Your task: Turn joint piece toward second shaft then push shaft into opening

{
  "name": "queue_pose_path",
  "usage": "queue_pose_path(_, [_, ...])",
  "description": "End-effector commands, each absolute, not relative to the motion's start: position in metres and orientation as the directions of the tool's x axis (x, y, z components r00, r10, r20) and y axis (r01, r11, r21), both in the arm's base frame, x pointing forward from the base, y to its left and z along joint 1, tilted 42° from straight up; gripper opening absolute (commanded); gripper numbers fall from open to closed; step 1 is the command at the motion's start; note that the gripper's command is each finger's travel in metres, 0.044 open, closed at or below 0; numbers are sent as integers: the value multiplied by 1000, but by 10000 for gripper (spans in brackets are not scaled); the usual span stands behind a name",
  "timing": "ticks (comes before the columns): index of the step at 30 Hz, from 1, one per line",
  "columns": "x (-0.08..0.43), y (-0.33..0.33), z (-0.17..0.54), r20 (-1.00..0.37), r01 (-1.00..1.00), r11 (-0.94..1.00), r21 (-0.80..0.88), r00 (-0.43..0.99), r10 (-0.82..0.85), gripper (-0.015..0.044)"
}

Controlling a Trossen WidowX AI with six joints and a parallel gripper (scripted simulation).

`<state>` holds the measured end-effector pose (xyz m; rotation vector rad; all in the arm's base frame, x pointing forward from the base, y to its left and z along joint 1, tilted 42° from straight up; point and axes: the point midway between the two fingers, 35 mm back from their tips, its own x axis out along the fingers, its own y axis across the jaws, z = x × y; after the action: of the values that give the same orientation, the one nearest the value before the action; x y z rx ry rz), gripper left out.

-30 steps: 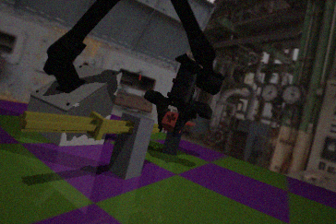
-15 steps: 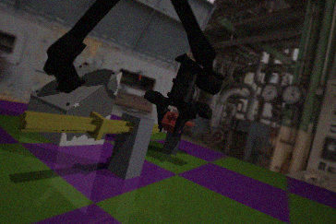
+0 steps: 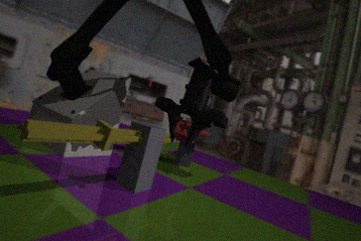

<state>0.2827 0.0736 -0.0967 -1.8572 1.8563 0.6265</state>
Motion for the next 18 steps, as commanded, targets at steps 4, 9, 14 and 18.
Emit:
queue_pose_path(4, [282,70,-98,-656,-1000,4,5,-7,-754,0])
queue_pose_path(9, [282,66,-100,-722,-1000,10,-1,-6,-692,0])
queue_pose_path(14, [282,63,-102,-774,-1000,16,-7,-5,-633,0])
queue_pose_path(18, [282,60,-103,-813,-1000,21,-11,-3,-582,0])
